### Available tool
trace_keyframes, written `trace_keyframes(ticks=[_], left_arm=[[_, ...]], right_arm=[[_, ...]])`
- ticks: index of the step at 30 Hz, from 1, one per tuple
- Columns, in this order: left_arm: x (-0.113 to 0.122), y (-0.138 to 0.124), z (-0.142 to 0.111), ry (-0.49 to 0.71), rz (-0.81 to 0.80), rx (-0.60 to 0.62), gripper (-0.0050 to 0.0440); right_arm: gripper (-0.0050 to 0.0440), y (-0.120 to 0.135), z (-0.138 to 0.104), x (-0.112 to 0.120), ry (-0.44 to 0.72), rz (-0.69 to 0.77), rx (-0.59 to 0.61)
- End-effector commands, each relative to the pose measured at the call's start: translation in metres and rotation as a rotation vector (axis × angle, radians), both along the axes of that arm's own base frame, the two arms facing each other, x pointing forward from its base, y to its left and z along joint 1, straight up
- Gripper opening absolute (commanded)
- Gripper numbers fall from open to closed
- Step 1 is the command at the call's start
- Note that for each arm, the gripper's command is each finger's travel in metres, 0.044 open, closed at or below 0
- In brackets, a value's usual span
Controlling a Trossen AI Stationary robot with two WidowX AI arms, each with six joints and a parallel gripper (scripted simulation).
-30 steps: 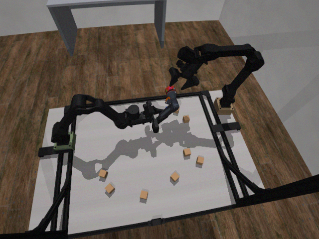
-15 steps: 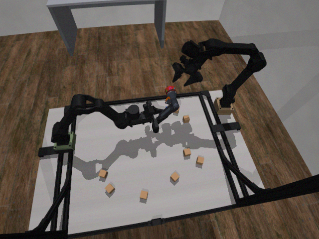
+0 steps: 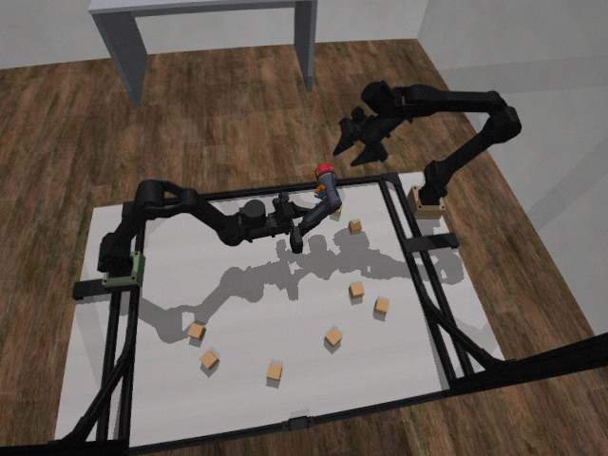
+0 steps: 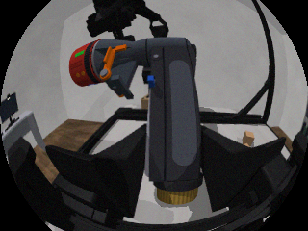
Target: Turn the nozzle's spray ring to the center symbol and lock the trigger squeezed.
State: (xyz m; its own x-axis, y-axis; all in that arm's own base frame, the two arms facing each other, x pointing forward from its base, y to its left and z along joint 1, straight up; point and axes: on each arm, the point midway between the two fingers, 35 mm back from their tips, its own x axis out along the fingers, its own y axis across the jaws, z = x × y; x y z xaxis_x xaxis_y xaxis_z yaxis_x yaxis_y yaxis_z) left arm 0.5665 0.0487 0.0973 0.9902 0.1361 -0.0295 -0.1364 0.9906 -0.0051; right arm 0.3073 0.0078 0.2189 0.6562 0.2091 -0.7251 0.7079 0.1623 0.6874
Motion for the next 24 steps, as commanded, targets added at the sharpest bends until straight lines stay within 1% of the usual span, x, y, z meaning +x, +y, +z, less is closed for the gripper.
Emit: trace_keyframes(ticks=[1, 5, 9, 14, 19, 24], left_arm=[[0.002, 0.001, 0.01, -0.029, 0.003, 0.009, 0.0], [0.002, 0.001, 0.01, -0.029, 0.003, 0.009, 0.0], [0.002, 0.001, 0.01, -0.029, 0.003, 0.009, 0.0], [0.002, 0.001, 0.01, -0.029, 0.003, 0.009, 0.0], [0.002, 0.001, 0.01, -0.029, 0.003, 0.009, 0.0], [0.002, 0.001, 0.01, -0.029, 0.003, 0.009, 0.0]], right_arm=[[0.04, 0.0, -0.004, -0.004, -0.04, 0.002, 0.012], [0.04, -0.001, -0.01, -0.009, -0.118, 0.001, 0.027], [0.04, -0.002, -0.015, -0.012, -0.146, 0.0, 0.033], [0.04, -0.002, -0.022, -0.016, -0.256, -0.003, 0.056], [0.04, -0.003, -0.026, -0.018, -0.273, -0.004, 0.059], [0.04, -0.003, -0.032, -0.021, -0.369, -0.007, 0.08]])
